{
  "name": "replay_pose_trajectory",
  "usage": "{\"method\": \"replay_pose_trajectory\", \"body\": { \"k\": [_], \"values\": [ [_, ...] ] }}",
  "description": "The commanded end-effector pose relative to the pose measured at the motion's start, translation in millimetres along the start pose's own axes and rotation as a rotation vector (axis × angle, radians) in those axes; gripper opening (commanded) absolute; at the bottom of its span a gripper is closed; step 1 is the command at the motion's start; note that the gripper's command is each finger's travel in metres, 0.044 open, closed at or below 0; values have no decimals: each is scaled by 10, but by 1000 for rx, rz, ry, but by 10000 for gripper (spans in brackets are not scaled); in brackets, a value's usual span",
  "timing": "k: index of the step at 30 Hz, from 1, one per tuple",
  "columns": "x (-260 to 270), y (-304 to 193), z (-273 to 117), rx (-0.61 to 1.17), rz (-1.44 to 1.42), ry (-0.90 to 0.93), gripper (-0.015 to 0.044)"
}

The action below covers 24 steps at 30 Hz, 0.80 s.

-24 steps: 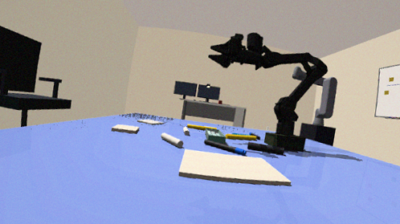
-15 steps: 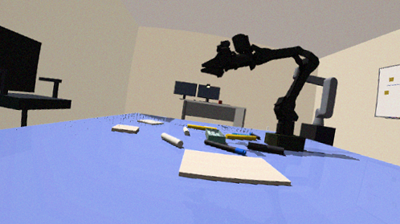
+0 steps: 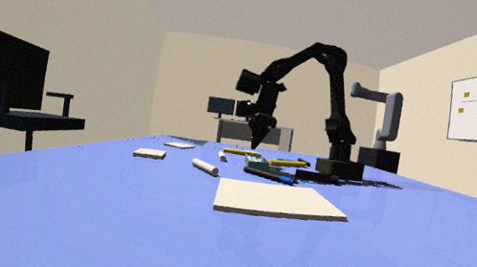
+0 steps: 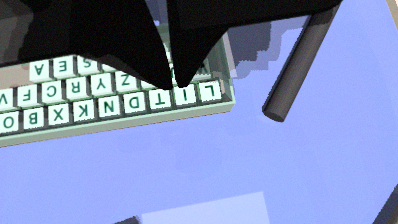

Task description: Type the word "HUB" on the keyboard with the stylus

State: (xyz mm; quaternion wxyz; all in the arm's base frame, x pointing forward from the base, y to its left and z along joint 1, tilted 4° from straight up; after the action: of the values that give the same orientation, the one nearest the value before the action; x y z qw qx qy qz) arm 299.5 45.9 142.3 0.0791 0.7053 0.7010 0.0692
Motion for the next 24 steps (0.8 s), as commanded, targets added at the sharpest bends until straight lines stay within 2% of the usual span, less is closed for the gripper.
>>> {"method": "replay_pose_trajectory", "body": {
  "k": [1, 14, 19, 24],
  "values": [
    [53, -50, 156, 154, -2, -38, 0],
    [28, -48, 155, 154, -2, -38, 0],
    [-514, -45, 134, 154, -2, -43, 0],
    [-538, -47, 133, 154, -2, -43, 0]
  ]
}}
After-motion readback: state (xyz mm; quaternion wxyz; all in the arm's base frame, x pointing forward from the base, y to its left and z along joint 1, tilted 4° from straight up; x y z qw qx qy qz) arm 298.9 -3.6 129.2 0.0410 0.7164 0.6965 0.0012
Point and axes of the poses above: the point midway between the two fingers, 35 mm back from their tips, its own z axis out along the fingers, its own x axis across the jaws, y = z × x, the point moved 9 cm from there along -z, back along the fingers
